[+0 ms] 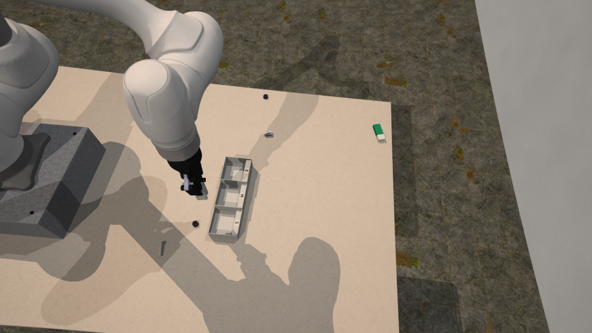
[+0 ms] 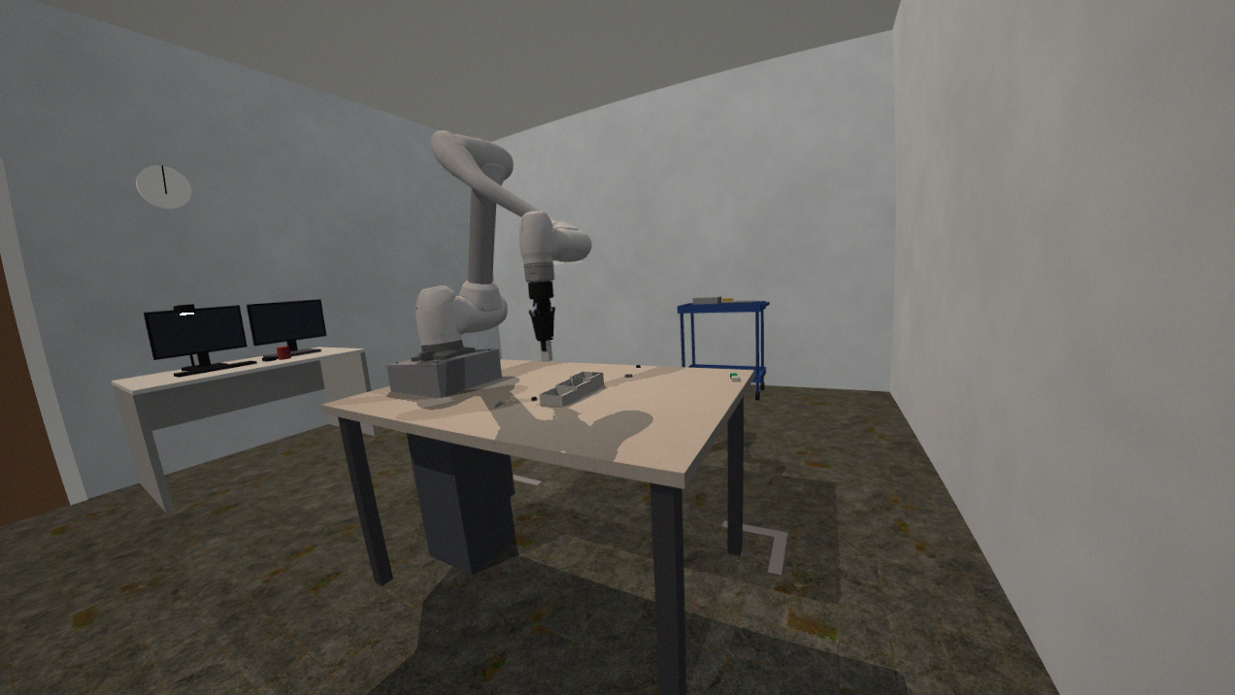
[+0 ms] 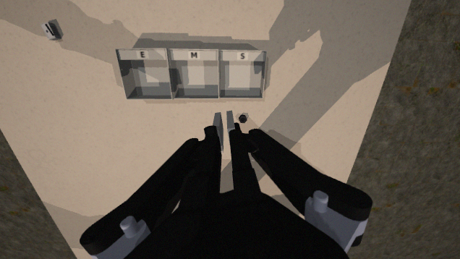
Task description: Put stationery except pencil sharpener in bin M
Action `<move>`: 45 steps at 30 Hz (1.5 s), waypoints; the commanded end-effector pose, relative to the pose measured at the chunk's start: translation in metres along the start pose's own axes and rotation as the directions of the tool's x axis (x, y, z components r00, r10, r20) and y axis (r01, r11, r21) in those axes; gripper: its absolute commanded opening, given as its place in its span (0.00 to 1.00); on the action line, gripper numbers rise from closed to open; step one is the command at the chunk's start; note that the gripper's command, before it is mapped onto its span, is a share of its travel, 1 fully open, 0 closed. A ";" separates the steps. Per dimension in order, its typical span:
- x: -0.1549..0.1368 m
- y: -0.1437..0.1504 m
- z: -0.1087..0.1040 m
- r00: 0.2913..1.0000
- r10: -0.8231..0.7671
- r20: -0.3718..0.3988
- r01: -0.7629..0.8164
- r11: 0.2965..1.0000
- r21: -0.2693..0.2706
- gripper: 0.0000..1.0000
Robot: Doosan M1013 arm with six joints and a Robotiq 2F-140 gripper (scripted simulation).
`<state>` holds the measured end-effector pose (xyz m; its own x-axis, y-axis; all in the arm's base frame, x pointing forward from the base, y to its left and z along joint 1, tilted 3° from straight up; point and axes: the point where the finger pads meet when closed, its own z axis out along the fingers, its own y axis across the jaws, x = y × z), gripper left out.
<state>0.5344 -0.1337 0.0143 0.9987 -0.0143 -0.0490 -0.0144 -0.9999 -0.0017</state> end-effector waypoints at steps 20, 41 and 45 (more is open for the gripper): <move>0.053 0.034 0.044 1.000 -0.001 0.000 0.001 1.000 0.001 0.15; 0.053 0.034 0.044 1.000 -0.001 0.000 0.001 1.000 0.001 0.15; 0.053 0.034 0.044 1.000 -0.001 0.000 0.001 1.000 0.001 0.15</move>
